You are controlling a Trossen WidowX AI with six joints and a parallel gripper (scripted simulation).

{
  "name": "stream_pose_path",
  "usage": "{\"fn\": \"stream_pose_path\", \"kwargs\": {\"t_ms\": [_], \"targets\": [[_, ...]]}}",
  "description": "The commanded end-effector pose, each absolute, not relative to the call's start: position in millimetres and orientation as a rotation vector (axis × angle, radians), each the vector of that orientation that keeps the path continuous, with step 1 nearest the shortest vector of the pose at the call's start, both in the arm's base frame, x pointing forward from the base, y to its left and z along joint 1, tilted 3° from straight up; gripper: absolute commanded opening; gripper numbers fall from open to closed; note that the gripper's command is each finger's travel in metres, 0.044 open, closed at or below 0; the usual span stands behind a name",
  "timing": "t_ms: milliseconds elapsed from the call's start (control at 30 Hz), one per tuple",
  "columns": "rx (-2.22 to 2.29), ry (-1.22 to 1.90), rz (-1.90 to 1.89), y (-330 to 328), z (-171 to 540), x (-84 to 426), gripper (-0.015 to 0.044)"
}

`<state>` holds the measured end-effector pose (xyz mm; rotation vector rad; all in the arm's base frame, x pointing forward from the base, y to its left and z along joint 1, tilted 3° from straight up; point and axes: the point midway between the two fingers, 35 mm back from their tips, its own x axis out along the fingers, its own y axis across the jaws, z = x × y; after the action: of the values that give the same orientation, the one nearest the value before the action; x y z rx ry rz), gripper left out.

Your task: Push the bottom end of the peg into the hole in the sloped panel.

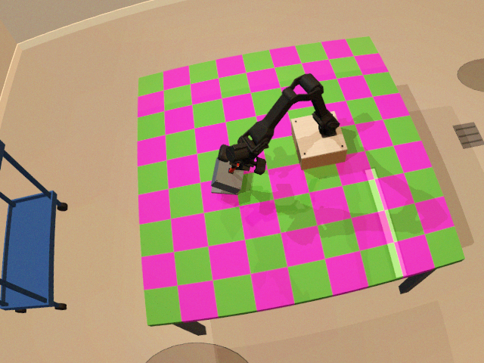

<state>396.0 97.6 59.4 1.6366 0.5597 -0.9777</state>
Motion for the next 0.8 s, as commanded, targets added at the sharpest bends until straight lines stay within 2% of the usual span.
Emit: {"fn": "stream_pose_path", "kwargs": {"t_ms": [0,767], "targets": [[1.636,0.564,-0.973,98.1,57.3,398.1,0.0000],[1.636,0.563,-0.973,96.9,48.2,403.6,0.0000]]}}
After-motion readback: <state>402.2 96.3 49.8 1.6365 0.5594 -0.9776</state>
